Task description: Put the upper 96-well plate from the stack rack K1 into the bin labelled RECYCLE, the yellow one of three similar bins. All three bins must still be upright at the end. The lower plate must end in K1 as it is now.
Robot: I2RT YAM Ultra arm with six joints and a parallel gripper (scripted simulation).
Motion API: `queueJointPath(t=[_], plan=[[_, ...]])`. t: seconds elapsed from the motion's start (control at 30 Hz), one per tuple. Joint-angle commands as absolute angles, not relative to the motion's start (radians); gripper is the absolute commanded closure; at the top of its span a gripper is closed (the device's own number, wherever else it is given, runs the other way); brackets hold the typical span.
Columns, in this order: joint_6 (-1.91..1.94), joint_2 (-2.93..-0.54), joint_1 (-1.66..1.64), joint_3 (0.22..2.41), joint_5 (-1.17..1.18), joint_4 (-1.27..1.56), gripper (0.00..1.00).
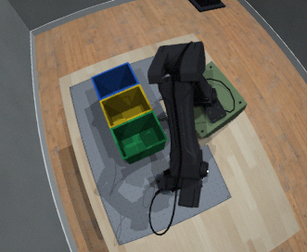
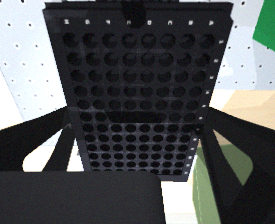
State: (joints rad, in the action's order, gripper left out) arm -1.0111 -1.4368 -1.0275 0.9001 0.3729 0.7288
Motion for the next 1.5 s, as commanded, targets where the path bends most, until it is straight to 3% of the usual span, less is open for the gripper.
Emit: queueJointPath(t=[0.0, 1.47], plan=[[-1.027, -1.388, -1.055, 0.941, 0.395, 0.777, 1.00], [-1.139, -1.303, -1.163, 1.108, 0.425, 1.073, 1.00]])
